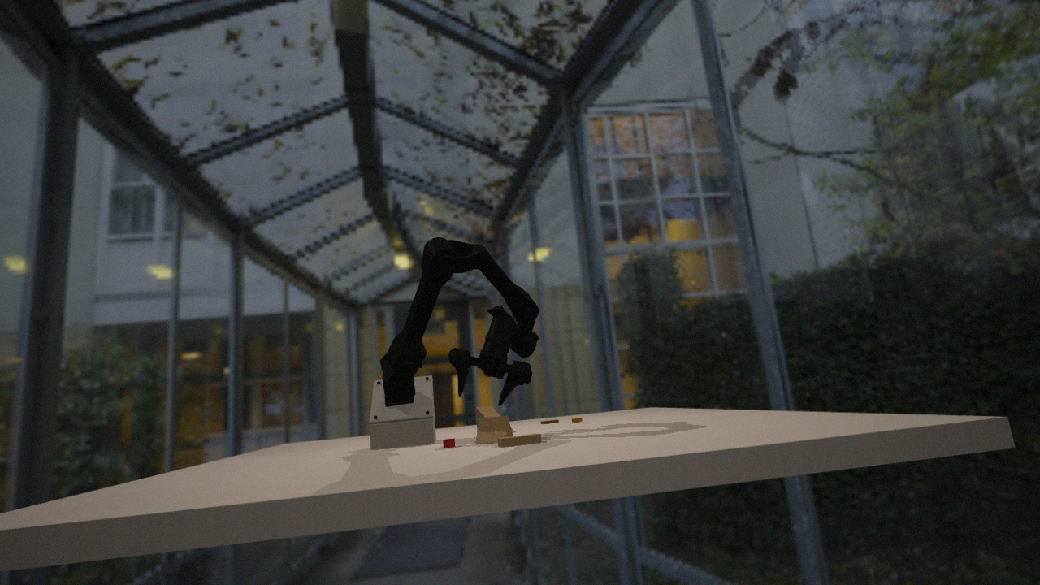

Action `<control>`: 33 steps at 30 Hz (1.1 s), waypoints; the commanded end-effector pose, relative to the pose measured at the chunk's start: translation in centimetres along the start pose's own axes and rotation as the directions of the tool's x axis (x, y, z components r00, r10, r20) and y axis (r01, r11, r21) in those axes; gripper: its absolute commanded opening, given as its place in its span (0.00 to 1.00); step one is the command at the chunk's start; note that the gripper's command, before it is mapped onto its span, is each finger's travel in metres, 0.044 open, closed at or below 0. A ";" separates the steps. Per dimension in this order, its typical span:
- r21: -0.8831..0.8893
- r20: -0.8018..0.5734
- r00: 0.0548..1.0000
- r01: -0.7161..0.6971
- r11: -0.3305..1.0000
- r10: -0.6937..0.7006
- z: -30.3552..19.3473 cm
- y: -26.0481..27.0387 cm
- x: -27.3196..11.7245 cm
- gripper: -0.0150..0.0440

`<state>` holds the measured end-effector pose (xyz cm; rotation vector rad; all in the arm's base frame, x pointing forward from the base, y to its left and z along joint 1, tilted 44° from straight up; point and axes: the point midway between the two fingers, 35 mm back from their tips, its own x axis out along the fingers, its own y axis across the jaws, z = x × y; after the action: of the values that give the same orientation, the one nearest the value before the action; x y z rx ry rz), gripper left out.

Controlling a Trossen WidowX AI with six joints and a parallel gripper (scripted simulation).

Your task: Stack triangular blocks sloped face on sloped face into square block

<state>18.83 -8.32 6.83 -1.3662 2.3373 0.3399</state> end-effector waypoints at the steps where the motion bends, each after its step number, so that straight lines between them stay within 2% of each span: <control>1: 0.008 -0.246 0.928 0.289 0.957 -0.279 1.3 -2.2 -2.0 1.00; 11: 0.008 -0.244 0.929 0.289 0.957 -0.279 1.3 -2.3 -1.9 1.00; 19: 0.032 -0.200 0.939 0.292 0.956 -0.280 0.9 -4.0 2.7 1.00; 27: 0.071 -0.241 0.932 0.294 0.953 -0.269 -1.1 -5.0 7.0 1.00; 33: 0.075 -0.249 0.931 0.292 0.953 -0.266 -1.3 -4.9 7.4 1.00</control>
<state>19.89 -16.75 4.44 -1.7263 2.2521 -0.0374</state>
